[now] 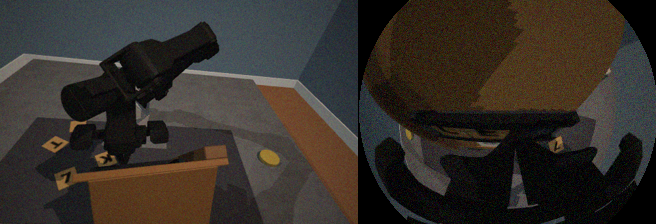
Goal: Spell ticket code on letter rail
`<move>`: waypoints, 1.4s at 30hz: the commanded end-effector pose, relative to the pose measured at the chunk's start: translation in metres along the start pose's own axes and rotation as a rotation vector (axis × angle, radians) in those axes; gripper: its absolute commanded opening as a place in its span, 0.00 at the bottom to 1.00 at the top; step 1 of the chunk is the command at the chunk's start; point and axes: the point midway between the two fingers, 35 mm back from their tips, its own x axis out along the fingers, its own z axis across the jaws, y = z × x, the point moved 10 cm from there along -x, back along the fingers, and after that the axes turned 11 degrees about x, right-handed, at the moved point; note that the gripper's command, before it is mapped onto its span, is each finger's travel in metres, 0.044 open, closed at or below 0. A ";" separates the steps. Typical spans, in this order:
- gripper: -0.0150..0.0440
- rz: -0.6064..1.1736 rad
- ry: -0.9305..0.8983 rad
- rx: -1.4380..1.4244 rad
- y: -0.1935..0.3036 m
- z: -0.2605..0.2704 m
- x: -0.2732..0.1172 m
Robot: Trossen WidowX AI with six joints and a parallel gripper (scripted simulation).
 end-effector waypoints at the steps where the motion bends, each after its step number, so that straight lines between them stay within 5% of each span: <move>1: 0.25 0.000 -0.005 0.006 0.001 0.001 0.001; 42: 0.25 0.002 -0.005 0.007 0.022 0.000 -0.022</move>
